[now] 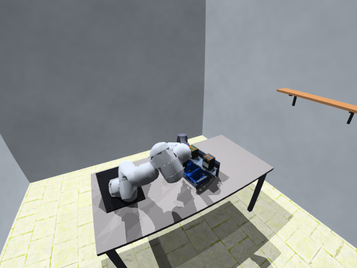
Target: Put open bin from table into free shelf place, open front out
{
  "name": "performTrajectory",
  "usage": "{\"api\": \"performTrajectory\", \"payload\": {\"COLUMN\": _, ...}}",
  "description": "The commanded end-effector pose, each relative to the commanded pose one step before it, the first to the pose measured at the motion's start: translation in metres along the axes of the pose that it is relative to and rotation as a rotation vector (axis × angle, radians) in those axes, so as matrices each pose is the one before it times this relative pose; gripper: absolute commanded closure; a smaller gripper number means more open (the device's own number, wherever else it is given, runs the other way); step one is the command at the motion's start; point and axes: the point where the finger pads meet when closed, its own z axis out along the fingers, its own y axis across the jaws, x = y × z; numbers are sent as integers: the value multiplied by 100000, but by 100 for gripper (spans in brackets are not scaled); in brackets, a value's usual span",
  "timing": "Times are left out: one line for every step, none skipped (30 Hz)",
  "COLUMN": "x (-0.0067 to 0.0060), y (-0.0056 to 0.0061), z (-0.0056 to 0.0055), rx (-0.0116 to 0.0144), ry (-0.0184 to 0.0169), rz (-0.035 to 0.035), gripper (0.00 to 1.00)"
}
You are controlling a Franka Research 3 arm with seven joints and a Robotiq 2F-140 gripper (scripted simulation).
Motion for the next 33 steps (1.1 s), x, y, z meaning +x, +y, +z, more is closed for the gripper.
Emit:
{"api": "performTrajectory", "payload": {"x": 7, "y": -126, "z": -969, "rx": 251, "ry": -193, "rz": -827, "gripper": 100}}
{"api": "performTrajectory", "payload": {"x": 0, "y": 0, "z": -319, "rx": 0, "ry": 0, "rz": 0, "gripper": 100}}
{"api": "performTrajectory", "payload": {"x": 0, "y": 0, "z": -337, "rx": 0, "ry": 0, "rz": 0, "gripper": 100}}
{"api": "performTrajectory", "payload": {"x": 0, "y": 0, "z": -352, "rx": 0, "ry": -1, "rz": 0, "gripper": 100}}
{"api": "performTrajectory", "payload": {"x": 0, "y": 0, "z": -360, "rx": 0, "ry": 0, "rz": 0, "gripper": 100}}
{"api": "performTrajectory", "payload": {"x": 0, "y": 0, "z": -362, "rx": 0, "ry": 0, "rz": 0, "gripper": 100}}
{"api": "performTrajectory", "payload": {"x": 0, "y": 0, "z": -358, "rx": 0, "ry": 1, "rz": 0, "gripper": 100}}
{"api": "performTrajectory", "payload": {"x": 0, "y": 0, "z": -349, "rx": 0, "ry": 0, "rz": 0, "gripper": 100}}
{"api": "performTrajectory", "payload": {"x": 0, "y": 0, "z": -333, "rx": 0, "ry": 0, "rz": 0, "gripper": 100}}
{"api": "performTrajectory", "payload": {"x": 0, "y": 0, "z": -311, "rx": 0, "ry": 0, "rz": 0, "gripper": 100}}
{"api": "performTrajectory", "payload": {"x": 0, "y": 0, "z": 0, "rx": 0, "ry": 0, "rz": 0, "gripper": 100}}
{"api": "performTrajectory", "payload": {"x": 0, "y": 0, "z": 0, "rx": 0, "ry": 0, "rz": 0, "gripper": 100}}
{"api": "performTrajectory", "payload": {"x": 0, "y": 0, "z": -284, "rx": 0, "ry": 0, "rz": 0, "gripper": 100}}
{"api": "performTrajectory", "payload": {"x": 0, "y": 0, "z": -253, "rx": 0, "ry": 0, "rz": 0, "gripper": 100}}
{"api": "performTrajectory", "payload": {"x": 0, "y": 0, "z": -217, "rx": 0, "ry": 0, "rz": 0, "gripper": 100}}
{"api": "performTrajectory", "payload": {"x": 0, "y": 0, "z": -179, "rx": 0, "ry": 0, "rz": 0, "gripper": 100}}
{"api": "performTrajectory", "payload": {"x": 0, "y": 0, "z": -140, "rx": 0, "ry": 0, "rz": 0, "gripper": 100}}
{"api": "performTrajectory", "payload": {"x": 0, "y": 0, "z": -102, "rx": 0, "ry": 0, "rz": 0, "gripper": 100}}
{"api": "performTrajectory", "payload": {"x": 0, "y": 0, "z": -66, "rx": 0, "ry": 0, "rz": 0, "gripper": 100}}
{"api": "performTrajectory", "payload": {"x": 0, "y": 0, "z": -37, "rx": 0, "ry": 0, "rz": 0, "gripper": 100}}
{"api": "performTrajectory", "payload": {"x": 0, "y": 0, "z": -14, "rx": 0, "ry": 0, "rz": 0, "gripper": 100}}
{"api": "performTrajectory", "payload": {"x": 0, "y": 0, "z": -2, "rx": 0, "ry": 0, "rz": 0, "gripper": 100}}
{"api": "performTrajectory", "payload": {"x": 0, "y": 0, "z": 0, "rx": 0, "ry": 0, "rz": 0, "gripper": 100}}
{"api": "performTrajectory", "payload": {"x": 0, "y": 0, "z": 0, "rx": 0, "ry": 0, "rz": 0, "gripper": 100}}
{"api": "performTrajectory", "payload": {"x": 0, "y": 0, "z": 0, "rx": 0, "ry": 0, "rz": 0, "gripper": 100}}
{"api": "performTrajectory", "payload": {"x": 0, "y": 0, "z": 0, "rx": 0, "ry": 0, "rz": 0, "gripper": 100}}
{"api": "performTrajectory", "payload": {"x": 0, "y": 0, "z": 0, "rx": 0, "ry": 0, "rz": 0, "gripper": 100}}
{"api": "performTrajectory", "payload": {"x": 0, "y": 0, "z": 0, "rx": 0, "ry": 0, "rz": 0, "gripper": 100}}
{"api": "performTrajectory", "payload": {"x": 0, "y": 0, "z": 0, "rx": 0, "ry": 0, "rz": 0, "gripper": 100}}
{"api": "performTrajectory", "payload": {"x": 0, "y": 0, "z": 0, "rx": 0, "ry": 0, "rz": 0, "gripper": 100}}
{"api": "performTrajectory", "payload": {"x": 0, "y": 0, "z": 0, "rx": 0, "ry": 0, "rz": 0, "gripper": 100}}
{"api": "performTrajectory", "payload": {"x": 0, "y": 0, "z": 0, "rx": 0, "ry": 0, "rz": 0, "gripper": 100}}
{"api": "performTrajectory", "payload": {"x": 0, "y": 0, "z": 0, "rx": 0, "ry": 0, "rz": 0, "gripper": 100}}
